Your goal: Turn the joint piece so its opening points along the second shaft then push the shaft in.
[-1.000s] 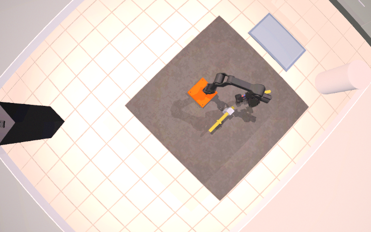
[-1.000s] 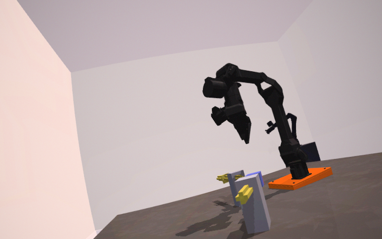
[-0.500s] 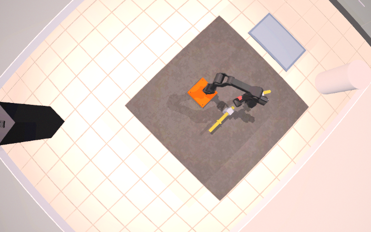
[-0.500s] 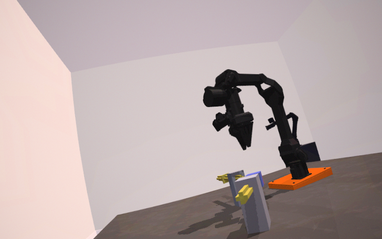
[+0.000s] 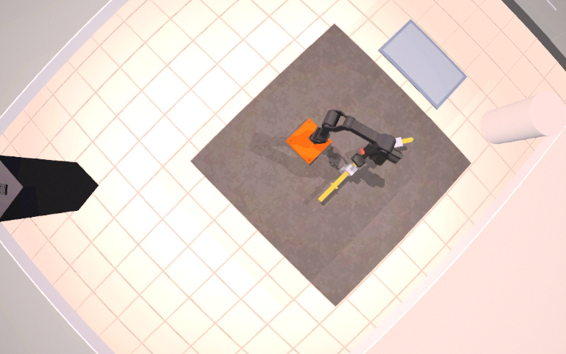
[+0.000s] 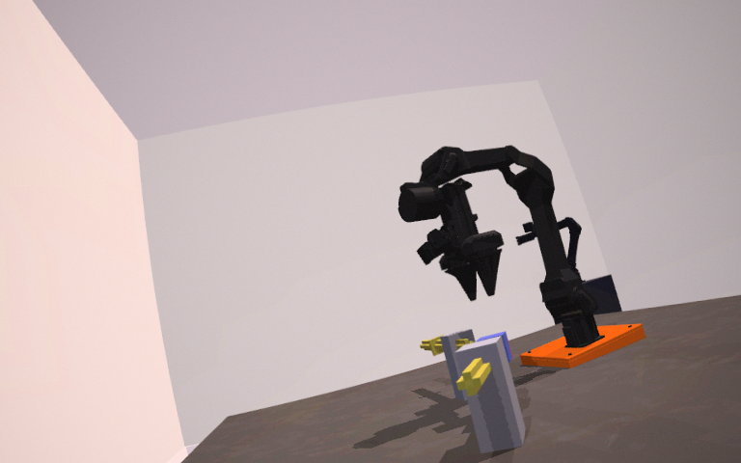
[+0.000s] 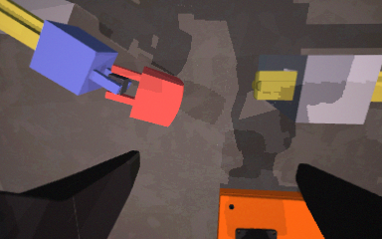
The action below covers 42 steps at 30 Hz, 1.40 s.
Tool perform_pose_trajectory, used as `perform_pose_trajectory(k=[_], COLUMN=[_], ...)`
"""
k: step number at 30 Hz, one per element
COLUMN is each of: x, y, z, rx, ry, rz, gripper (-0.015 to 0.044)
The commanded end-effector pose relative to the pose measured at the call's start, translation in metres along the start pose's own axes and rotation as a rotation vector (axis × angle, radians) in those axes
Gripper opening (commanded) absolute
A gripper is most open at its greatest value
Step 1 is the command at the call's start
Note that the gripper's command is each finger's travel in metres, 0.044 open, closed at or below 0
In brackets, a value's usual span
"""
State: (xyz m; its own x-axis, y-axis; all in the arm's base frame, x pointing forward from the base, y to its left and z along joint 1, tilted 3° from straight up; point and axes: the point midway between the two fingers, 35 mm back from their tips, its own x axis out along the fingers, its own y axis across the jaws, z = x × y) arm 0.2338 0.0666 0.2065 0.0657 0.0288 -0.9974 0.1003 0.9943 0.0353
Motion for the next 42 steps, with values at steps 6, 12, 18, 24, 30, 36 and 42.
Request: perform_pose_trajectory(k=[6,12,18,24,30,36,42], x=[0.001,0.003,0.005,0.007,0.009,0.011,0.013], y=[-0.002,-0.002,-0.003,-0.003,-0.004,-0.005,-0.005], z=[-0.001,-0.001,-0.001,-0.001,-0.001,-0.001,-0.001], rx=[0.247,0.434,0.62,0.807,0.993,1.179,1.365], ry=[-0.015,-0.014,-0.011,-0.006,0.001,0.011,0.024], rz=[0.019,0.032,0.046,0.059,0.073,0.086,0.099], gripper=[0.044,0.044,0.044,0.044,0.044,0.044,0.044])
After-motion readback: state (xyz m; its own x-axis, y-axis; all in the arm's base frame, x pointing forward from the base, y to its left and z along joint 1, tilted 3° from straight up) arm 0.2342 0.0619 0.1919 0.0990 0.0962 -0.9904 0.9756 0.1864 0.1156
